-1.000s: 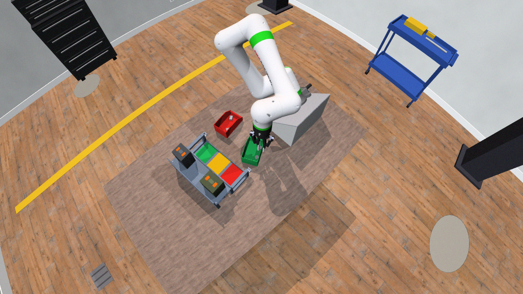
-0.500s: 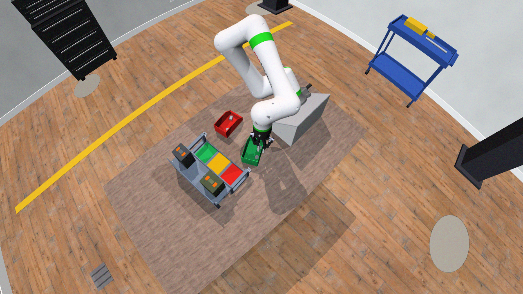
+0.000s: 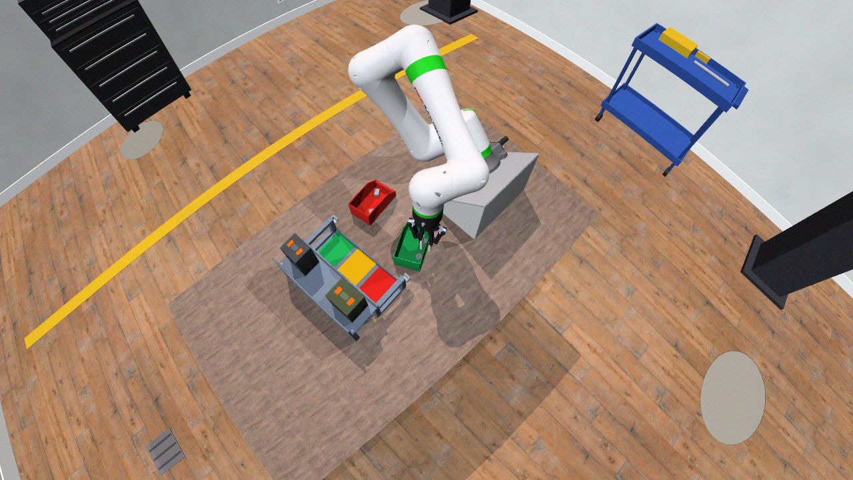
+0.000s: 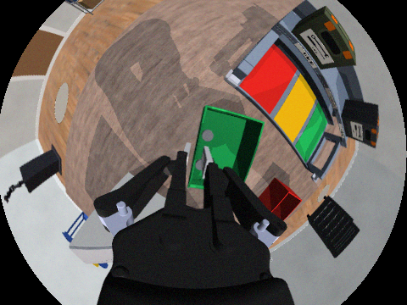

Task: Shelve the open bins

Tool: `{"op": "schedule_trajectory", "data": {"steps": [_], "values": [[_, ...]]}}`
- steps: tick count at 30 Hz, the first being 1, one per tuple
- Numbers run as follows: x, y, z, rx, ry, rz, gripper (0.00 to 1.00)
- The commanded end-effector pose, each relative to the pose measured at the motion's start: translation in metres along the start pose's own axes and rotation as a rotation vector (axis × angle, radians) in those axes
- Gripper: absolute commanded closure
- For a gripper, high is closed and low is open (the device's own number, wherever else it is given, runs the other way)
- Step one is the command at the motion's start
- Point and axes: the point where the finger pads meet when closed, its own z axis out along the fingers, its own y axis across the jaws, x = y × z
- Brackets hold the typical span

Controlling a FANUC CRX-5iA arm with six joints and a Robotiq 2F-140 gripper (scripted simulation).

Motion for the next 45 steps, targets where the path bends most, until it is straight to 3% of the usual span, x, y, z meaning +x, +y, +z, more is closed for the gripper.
{"op": "schedule_trajectory", "data": {"steps": [1, 30, 31, 45], "values": [[0.0002, -0.0001, 0.0031, 0.000, 0.000, 0.000, 0.85], [0.0002, -0.0001, 0.0076, 0.000, 0.000, 0.000, 0.85], [0.0002, -0.0001, 0.0076, 0.000, 0.000, 0.000, 1.00], [0.0002, -0.0001, 0.0076, 0.000, 0.000, 0.000, 1.00]]}}
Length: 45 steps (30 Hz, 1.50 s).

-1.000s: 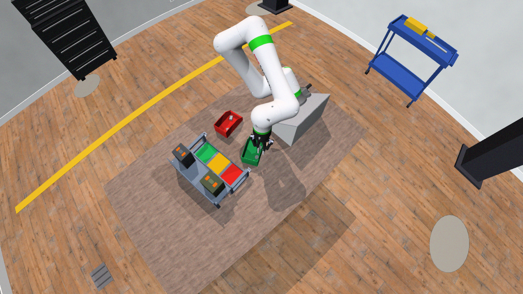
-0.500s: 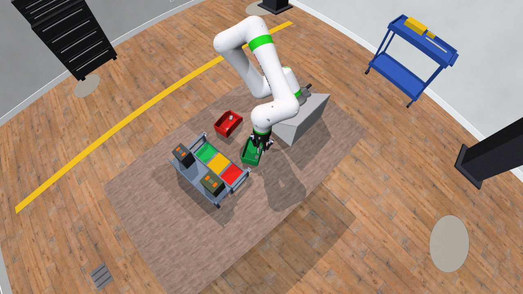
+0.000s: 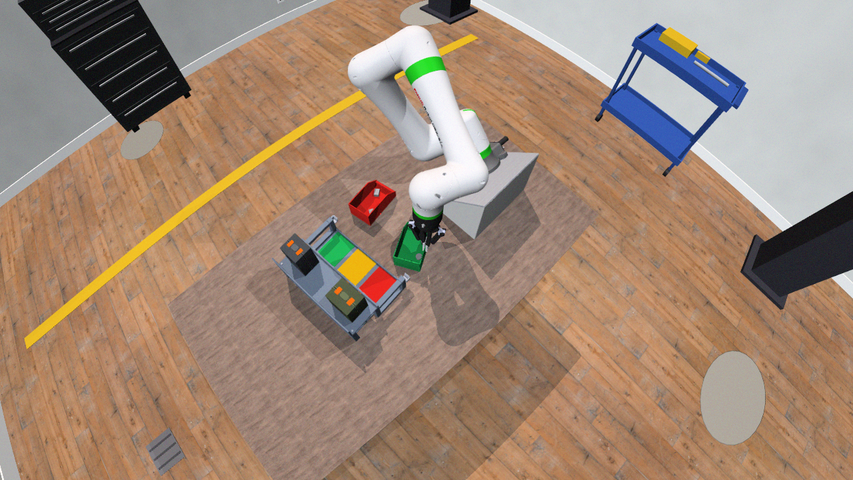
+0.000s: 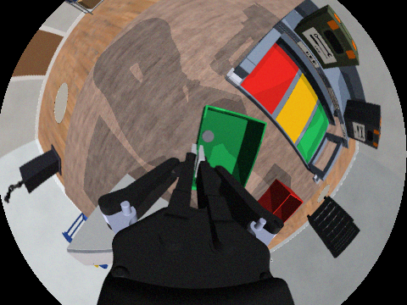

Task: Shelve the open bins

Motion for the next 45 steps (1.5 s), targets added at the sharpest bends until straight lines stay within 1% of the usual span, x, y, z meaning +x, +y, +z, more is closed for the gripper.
{"op": "schedule_trajectory", "data": {"steps": [1, 34, 45], "values": [[0.0001, -0.0001, -0.0001, 0.000, 0.000, 0.000, 1.00], [0.0001, -0.0001, -0.0002, 0.000, 0.000, 0.000, 1.00], [0.0001, -0.0001, -0.0060, 0.000, 0.000, 0.000, 1.00]]}}
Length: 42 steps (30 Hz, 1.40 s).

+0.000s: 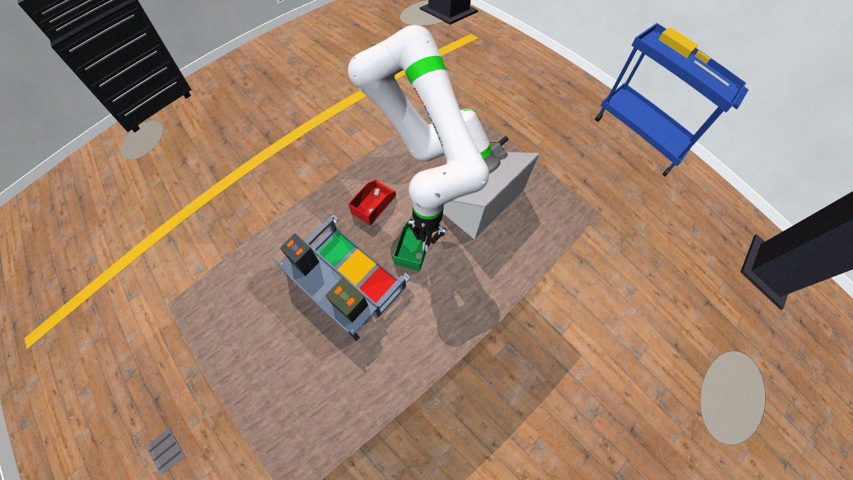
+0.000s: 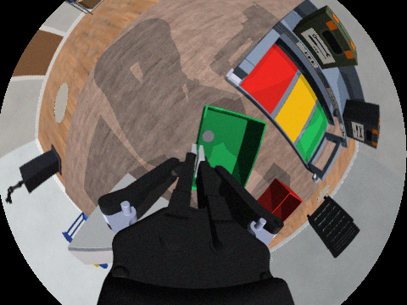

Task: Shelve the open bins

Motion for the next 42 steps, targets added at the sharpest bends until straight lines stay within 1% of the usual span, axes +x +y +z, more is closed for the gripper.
{"op": "schedule_trajectory", "data": {"steps": [1, 18, 29, 42], "values": [[0.000, 0.000, -0.003, 0.000, 0.000, 0.000, 1.00], [0.000, 0.000, -0.020, 0.000, 0.000, 0.000, 1.00], [0.000, 0.000, -0.026, 0.000, 0.000, 0.000, 1.00], [0.000, 0.000, -0.026, 0.000, 0.000, 0.000, 1.00]]}}
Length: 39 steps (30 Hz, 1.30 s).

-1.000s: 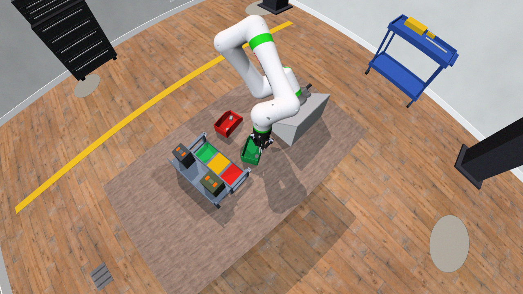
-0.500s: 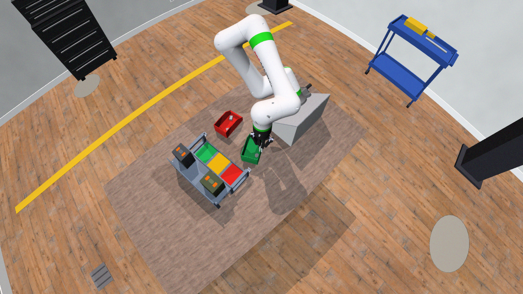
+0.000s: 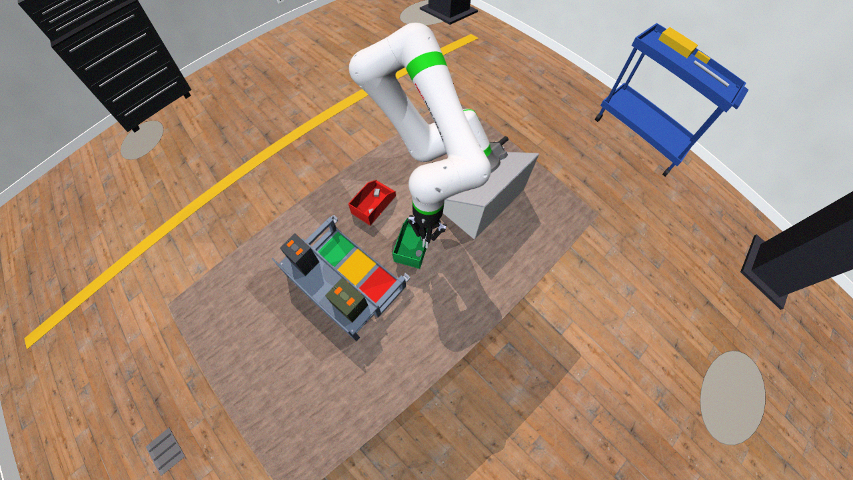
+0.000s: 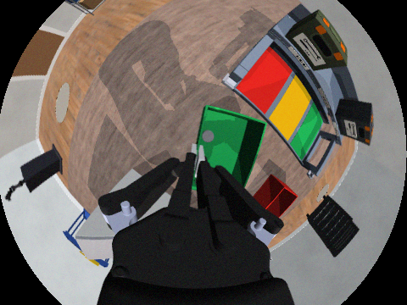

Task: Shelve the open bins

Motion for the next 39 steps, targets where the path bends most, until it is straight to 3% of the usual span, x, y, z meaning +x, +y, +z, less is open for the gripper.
{"op": "schedule_trajectory", "data": {"steps": [1, 21, 39], "values": [[0.000, 0.000, 0.000, 0.000, 0.000, 0.000, 1.00], [0.000, 0.004, 0.000, 0.000, 0.001, 0.013, 1.00], [-0.004, 0.026, 0.000, 0.000, 0.001, 0.093, 1.00]]}}
